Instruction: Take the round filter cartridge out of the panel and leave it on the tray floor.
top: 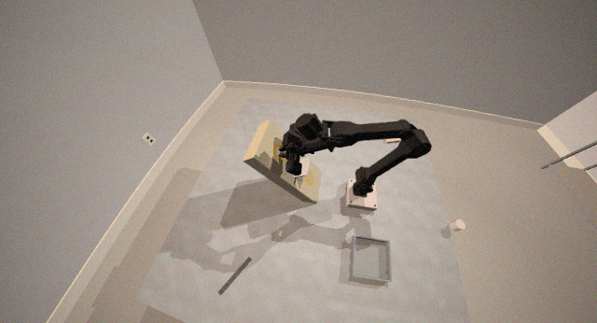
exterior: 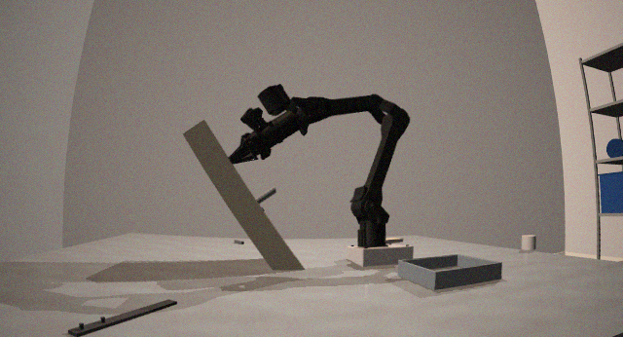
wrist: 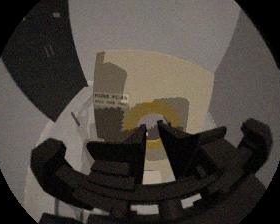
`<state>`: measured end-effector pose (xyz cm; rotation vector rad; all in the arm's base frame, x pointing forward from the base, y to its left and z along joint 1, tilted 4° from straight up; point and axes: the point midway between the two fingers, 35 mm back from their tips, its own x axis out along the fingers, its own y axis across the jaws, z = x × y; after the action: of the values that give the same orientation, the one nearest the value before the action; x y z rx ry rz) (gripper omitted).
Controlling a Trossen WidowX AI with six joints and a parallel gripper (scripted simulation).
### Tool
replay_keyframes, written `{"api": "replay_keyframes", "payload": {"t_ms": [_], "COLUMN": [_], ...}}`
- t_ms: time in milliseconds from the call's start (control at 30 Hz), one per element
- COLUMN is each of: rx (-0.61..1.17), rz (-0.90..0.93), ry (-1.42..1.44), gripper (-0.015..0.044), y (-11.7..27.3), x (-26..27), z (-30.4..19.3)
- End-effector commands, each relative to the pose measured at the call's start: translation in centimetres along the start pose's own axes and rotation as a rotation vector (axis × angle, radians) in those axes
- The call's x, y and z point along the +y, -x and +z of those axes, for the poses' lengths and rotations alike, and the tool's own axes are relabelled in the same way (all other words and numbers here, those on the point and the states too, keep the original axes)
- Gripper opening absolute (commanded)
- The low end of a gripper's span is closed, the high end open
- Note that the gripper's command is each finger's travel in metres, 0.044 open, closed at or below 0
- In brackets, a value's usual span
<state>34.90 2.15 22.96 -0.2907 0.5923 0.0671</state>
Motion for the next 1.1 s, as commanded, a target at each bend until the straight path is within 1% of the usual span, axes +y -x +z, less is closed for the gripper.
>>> {"api": "replay_keyframes", "payload": {"t_ms": [0, 767, 800, 1067], "rx": [-0.004, -0.004, 0.0, 0.001], "rz": [0.0, 0.0, 0.0, 0.001], "ry": [-0.002, -0.002, 0.002, -0.001], "gripper": [0.0, 0.0, 0.0, 0.0], "y": [-1.4, -1.4, 0.1, 4.2], "x": [-0.1, -0.1, 0.0, 0.0], "z": [0.2, 0.2, 0.0, 0.3]}}
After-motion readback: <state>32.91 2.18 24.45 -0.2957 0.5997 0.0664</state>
